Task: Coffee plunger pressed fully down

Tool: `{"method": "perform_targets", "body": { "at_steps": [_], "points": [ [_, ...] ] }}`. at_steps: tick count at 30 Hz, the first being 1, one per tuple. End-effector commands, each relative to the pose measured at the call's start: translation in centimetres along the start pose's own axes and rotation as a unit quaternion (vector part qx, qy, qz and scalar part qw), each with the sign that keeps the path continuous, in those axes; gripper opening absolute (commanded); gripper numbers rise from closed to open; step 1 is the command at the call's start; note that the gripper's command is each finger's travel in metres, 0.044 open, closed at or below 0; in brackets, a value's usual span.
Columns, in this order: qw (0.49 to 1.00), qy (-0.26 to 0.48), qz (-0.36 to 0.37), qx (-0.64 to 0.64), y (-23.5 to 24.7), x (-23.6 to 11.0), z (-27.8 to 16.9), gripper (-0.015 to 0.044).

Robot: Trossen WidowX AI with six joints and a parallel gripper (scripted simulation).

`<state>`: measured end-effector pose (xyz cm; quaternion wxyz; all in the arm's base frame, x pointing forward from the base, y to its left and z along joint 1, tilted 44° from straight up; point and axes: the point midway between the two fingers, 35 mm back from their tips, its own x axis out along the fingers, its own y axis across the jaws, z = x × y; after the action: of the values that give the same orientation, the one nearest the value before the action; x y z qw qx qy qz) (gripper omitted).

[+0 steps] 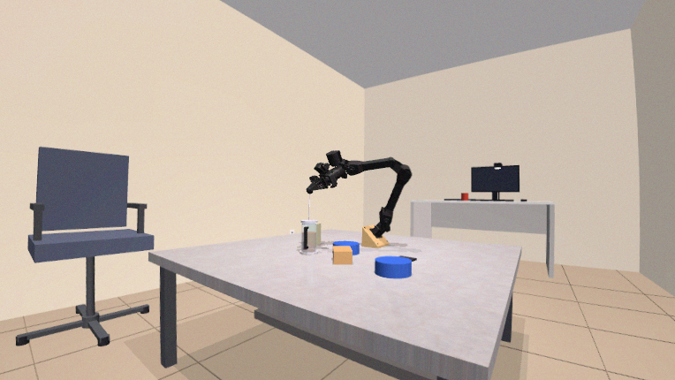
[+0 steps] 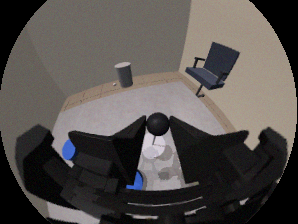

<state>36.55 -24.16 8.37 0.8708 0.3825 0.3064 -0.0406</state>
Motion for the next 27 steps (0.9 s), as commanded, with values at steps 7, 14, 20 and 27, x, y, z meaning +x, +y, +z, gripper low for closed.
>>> {"method": "perform_targets", "body": {
  "at_steps": [7, 14, 20, 27],
  "points": [
    [1.000, 0.002, -0.001, 0.003, -0.1, 0.9, -1.1, 0.0129],
    [1.000, 0.002, -0.001, 0.003, -0.2, 1.7, -2.0, 0.0129],
    [1.000, 0.002, -0.001, 0.003, -0.2, 2.3, -2.8, 0.0129],
    [1.000, 0.002, -0.001, 0.003, -0.3, 3.0, -3.7, 0.0129]
  ]
}}
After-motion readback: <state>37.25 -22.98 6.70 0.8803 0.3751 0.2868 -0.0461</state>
